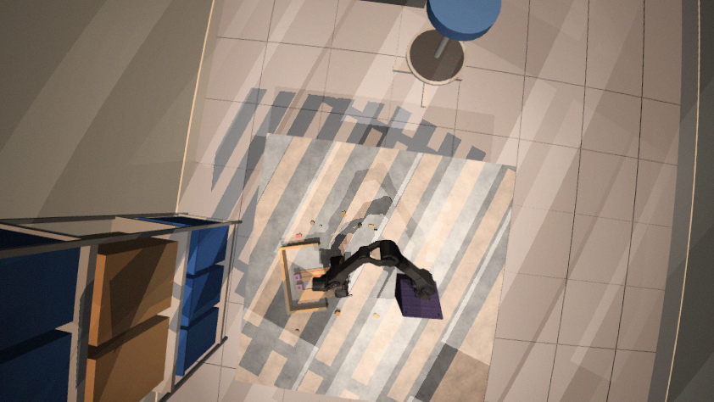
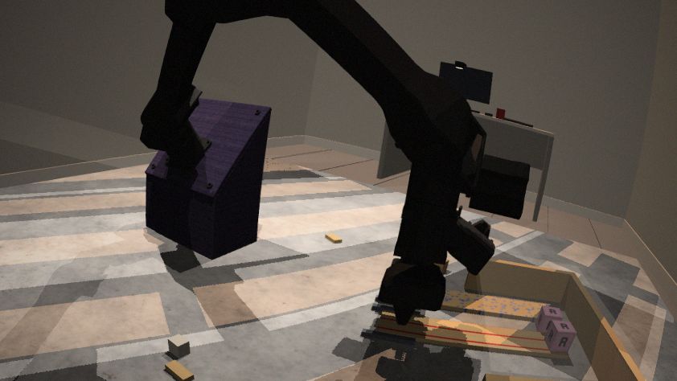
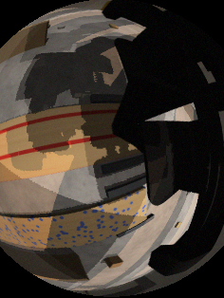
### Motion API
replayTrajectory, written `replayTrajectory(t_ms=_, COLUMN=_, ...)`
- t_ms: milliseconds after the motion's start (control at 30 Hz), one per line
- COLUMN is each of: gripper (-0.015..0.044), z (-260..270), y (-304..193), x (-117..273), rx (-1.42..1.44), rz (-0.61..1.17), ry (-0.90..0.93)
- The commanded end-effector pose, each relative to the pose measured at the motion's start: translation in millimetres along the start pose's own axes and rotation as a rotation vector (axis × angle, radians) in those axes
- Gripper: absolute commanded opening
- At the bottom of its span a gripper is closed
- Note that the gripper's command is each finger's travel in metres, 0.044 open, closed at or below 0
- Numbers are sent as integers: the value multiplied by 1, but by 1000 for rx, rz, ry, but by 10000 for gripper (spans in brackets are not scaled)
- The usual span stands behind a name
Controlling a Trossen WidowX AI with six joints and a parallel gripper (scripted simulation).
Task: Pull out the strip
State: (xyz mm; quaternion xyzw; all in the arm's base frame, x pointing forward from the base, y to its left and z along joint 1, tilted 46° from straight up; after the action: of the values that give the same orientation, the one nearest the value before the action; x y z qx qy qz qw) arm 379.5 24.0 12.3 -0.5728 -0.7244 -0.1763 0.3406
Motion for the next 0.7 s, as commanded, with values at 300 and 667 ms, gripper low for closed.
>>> replayTrajectory(t_ms=300, gripper=0, z=0, y=-13, x=-2, rx=1, rz=1, ry=-1)
replayTrajectory(t_ms=667, gripper=0, z=1, y=-30, x=-2, rx=2, rz=1, ry=-1)
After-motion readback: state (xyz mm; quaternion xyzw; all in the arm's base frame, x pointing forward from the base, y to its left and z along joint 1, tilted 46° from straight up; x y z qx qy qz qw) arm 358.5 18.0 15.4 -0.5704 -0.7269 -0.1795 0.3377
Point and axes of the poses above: the point midway between the two fingers, 35 mm back from their tips, its own x axis back along the fingers, its own z axis across the jaws, y = z × x, the point moved 8 cm from there along x, back along the fingers
